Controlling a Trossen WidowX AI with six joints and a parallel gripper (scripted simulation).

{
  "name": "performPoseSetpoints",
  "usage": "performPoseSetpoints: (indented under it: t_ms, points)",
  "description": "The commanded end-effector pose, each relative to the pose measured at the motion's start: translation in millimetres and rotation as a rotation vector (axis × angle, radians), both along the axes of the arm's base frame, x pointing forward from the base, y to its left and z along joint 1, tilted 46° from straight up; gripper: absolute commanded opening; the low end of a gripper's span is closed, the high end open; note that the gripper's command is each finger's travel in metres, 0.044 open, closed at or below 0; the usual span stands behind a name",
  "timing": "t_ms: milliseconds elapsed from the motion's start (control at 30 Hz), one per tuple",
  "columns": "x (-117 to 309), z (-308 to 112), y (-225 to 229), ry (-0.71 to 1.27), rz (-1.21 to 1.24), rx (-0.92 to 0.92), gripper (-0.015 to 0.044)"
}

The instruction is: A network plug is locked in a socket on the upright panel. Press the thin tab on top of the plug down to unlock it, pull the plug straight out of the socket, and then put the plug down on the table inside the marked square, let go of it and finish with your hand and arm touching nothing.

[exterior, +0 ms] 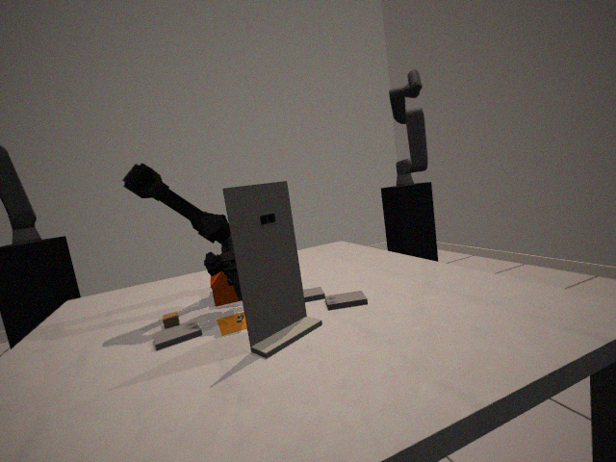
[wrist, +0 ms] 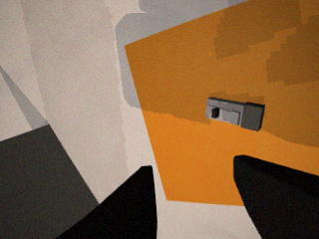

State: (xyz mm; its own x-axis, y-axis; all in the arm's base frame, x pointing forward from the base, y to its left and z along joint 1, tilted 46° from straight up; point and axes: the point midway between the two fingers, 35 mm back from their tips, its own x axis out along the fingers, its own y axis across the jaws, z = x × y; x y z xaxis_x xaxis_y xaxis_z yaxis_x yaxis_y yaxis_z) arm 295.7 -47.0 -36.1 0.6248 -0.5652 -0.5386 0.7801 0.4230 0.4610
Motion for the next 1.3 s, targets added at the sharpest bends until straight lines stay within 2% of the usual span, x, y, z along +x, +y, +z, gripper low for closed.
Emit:
performPoseSetpoints:
  t_ms: [0,1267]
  points:
    - [0,2,2,-0.002,-0.007,0.001,0.0156]
    - [-4,28,28,-0.002,-0.007,0.002,0.0156]
